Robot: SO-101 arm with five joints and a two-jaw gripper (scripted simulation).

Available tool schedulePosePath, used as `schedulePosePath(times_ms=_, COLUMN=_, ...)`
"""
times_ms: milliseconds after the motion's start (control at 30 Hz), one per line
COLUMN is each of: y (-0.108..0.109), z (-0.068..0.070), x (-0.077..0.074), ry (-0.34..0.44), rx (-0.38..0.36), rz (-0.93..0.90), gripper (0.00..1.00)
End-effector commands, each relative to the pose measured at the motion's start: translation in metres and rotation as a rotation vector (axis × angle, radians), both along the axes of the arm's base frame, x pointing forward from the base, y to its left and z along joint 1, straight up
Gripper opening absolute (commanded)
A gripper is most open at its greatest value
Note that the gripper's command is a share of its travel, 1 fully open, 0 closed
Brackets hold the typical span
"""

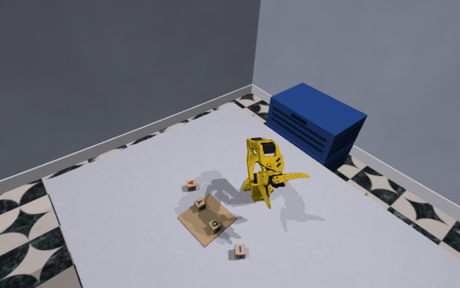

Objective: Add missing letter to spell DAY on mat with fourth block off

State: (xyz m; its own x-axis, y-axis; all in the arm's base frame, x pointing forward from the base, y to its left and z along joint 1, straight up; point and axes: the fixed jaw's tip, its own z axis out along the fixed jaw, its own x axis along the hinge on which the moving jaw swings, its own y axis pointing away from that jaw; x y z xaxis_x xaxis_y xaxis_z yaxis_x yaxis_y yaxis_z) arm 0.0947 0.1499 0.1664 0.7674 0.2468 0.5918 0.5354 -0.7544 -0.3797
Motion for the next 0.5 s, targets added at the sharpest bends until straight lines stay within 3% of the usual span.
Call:
schedulePosePath(times_ms=0, y=-0.0021, z=0.0053, x=0.0027, ry=0.014, rx=0.039, rz=-0.05, gripper=1.0)
schedulePosePath(times_ms=467, y=-0.0058, z=0.0037, x=0.0059, ry=0.057, rx=0.055, rz=-0.124, gripper=1.0)
